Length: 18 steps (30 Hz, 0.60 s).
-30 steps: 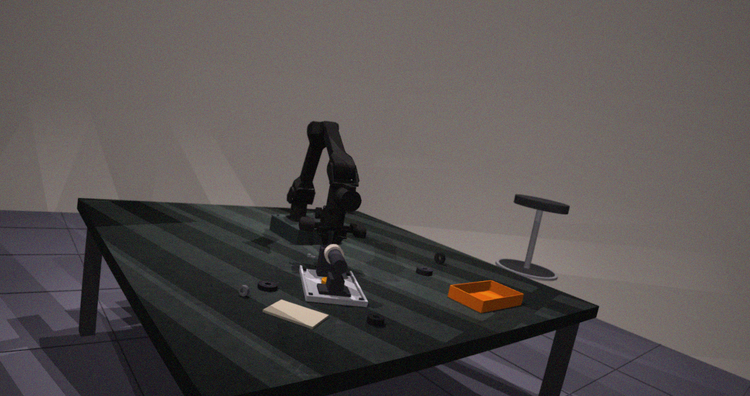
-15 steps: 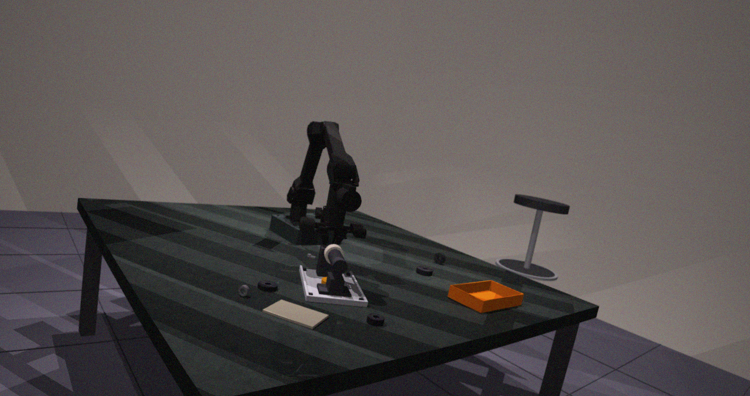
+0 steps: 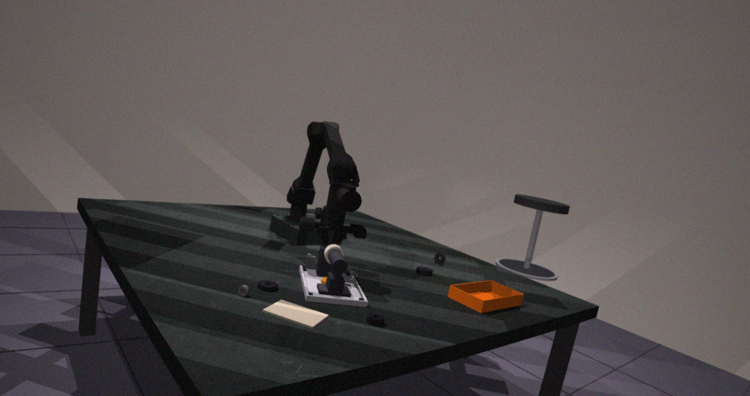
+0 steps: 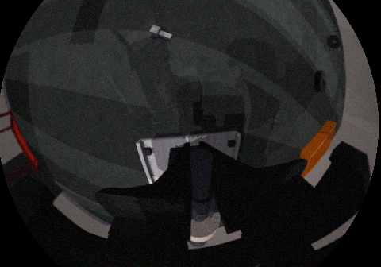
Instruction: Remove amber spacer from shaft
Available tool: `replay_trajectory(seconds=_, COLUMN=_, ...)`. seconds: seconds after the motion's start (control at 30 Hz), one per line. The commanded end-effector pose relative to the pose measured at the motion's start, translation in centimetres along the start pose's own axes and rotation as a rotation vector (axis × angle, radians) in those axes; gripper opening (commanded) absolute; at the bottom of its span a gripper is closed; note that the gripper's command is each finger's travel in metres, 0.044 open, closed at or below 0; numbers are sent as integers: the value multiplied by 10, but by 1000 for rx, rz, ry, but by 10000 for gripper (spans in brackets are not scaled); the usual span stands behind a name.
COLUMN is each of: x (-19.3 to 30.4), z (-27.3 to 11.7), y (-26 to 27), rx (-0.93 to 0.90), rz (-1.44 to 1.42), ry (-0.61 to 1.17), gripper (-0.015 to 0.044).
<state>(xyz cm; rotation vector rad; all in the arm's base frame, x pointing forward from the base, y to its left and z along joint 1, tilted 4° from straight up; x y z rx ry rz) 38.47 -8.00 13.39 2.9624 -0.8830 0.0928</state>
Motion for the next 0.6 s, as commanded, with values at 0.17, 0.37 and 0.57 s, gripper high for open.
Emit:
replay_trajectory(seconds=0.17, x=3, z=-1, y=0, rx=0, rz=-2, ry=12, gripper=0)
replay_trajectory(seconds=0.37, x=0, z=0, y=0, rx=-1, rz=0, ry=-1, gripper=105)
replay_trajectory(seconds=0.57, x=0, z=0, y=0, rx=-1, rz=0, ry=-1, gripper=263)
Point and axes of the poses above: the point midway between the two fingers, 35 mm back from their tips, its own z axis out along the fingers, its own y axis across the jaws, x = y × z, the point moved 9 cm from there along -z, back along the fingers, and after that the axes turned 11 degrees about z, right-handed, at the moved point
